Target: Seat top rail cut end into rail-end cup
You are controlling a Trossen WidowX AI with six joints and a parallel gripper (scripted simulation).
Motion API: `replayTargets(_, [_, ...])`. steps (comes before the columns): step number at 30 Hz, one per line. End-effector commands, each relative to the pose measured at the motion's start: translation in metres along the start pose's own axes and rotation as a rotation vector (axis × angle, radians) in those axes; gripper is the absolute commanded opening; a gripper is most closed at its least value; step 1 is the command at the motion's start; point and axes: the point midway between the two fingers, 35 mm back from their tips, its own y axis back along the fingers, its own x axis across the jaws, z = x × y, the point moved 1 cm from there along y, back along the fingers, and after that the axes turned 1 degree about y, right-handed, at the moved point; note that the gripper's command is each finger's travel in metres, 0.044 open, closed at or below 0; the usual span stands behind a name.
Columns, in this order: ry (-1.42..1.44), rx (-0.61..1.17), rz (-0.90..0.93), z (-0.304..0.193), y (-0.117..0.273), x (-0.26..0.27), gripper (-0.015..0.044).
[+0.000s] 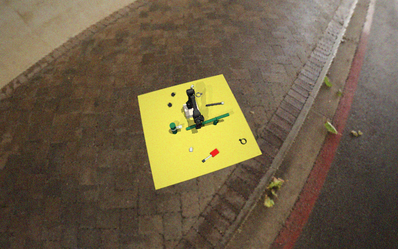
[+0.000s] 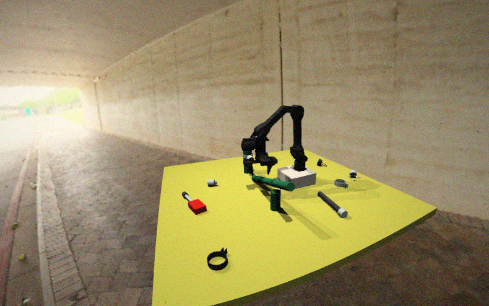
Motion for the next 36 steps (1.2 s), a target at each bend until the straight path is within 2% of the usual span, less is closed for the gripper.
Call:
replayTargets(1, [0.001, 0.004, 0.018, -0.001, -0.012, 0.003, 0.0440])
replayTargets(30, [0.001, 0.004, 0.018, -0.001, -0.051, 0.006, 0.0440])
replayTargets(36, [0.001, 0.004, 0.018, -0.001, -0.051, 0.006, 0.0282])
